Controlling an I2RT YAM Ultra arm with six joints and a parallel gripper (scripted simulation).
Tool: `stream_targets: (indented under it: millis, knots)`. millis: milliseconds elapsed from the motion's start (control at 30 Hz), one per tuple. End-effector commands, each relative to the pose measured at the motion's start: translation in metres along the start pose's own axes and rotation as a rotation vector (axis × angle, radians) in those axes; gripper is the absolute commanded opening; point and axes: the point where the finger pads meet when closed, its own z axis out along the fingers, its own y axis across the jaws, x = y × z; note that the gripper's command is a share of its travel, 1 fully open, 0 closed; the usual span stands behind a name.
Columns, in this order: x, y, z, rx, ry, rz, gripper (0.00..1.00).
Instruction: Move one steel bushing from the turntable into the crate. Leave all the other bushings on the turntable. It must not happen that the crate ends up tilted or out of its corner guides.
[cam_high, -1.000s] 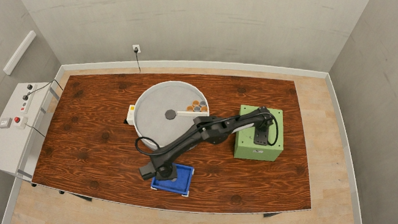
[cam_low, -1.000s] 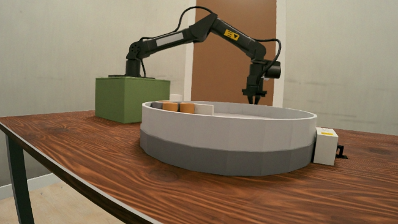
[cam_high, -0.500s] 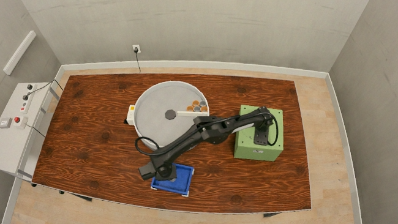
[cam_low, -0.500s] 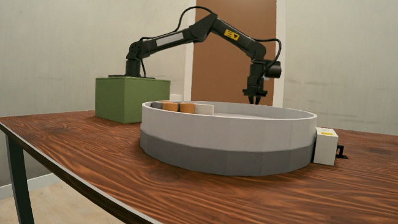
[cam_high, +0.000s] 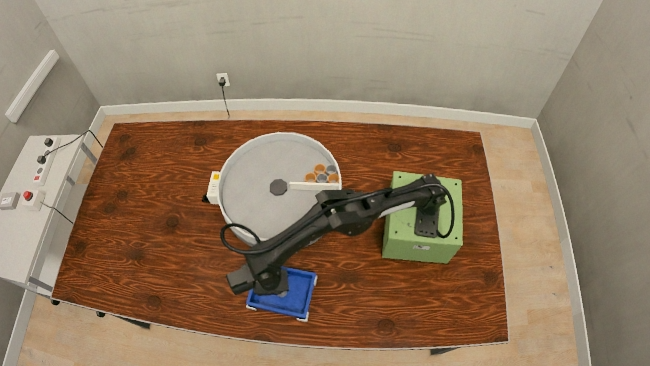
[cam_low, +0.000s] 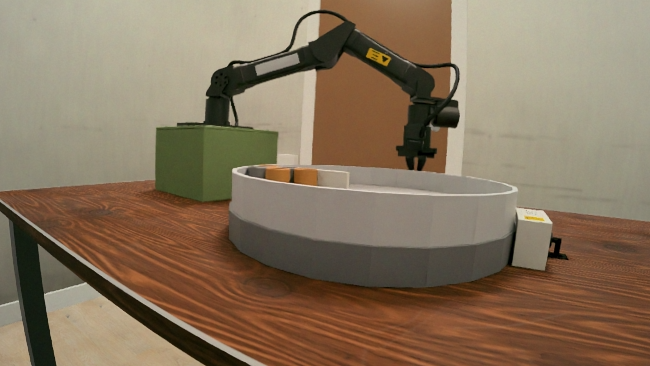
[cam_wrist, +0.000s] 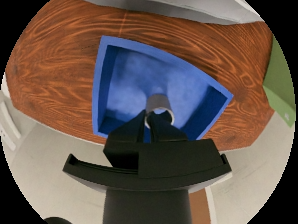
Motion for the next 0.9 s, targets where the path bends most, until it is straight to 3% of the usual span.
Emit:
stream_targets:
  millis: [0, 567, 800, 833, 867]
  knots:
    - [0.007, 0.005, -0.007, -0.025, 0.003, -0.007, 0.0]
    - [0.006, 0.001, -0.002, -0.015, -0.001, -0.007, 0.0]
    - [0.005, 0.002, -0.006, -0.032, 0.005, -0.002, 0.0]
    - [0.007, 0.015, -0.016, -0.073, 0.018, 0.002, 0.0]
    - [0.007, 0.015, -0.016, -0.073, 0.018, 0.002, 0.0]
